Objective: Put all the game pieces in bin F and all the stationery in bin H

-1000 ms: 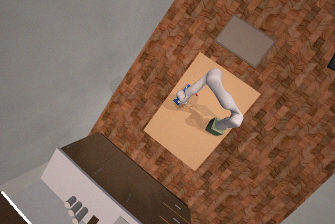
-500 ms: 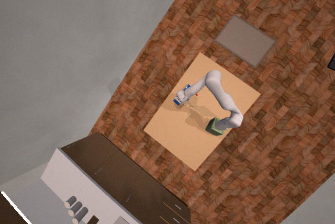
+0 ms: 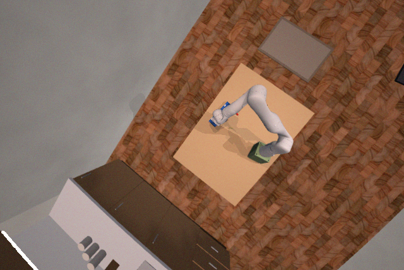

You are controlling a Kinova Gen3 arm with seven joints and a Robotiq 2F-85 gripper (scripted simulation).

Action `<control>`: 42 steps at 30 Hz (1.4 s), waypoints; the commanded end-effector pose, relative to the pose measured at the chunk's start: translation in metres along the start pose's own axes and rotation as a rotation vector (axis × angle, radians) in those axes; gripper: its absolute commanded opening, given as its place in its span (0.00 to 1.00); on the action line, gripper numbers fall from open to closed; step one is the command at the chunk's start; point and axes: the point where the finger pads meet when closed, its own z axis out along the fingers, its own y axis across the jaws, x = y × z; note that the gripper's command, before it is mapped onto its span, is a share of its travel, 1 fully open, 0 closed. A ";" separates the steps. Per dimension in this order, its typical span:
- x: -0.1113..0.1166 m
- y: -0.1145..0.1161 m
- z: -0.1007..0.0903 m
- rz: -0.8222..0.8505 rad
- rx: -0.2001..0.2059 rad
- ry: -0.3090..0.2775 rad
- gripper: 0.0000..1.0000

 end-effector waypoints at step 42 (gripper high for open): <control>-0.002 0.001 0.041 0.000 -0.003 -0.001 0.30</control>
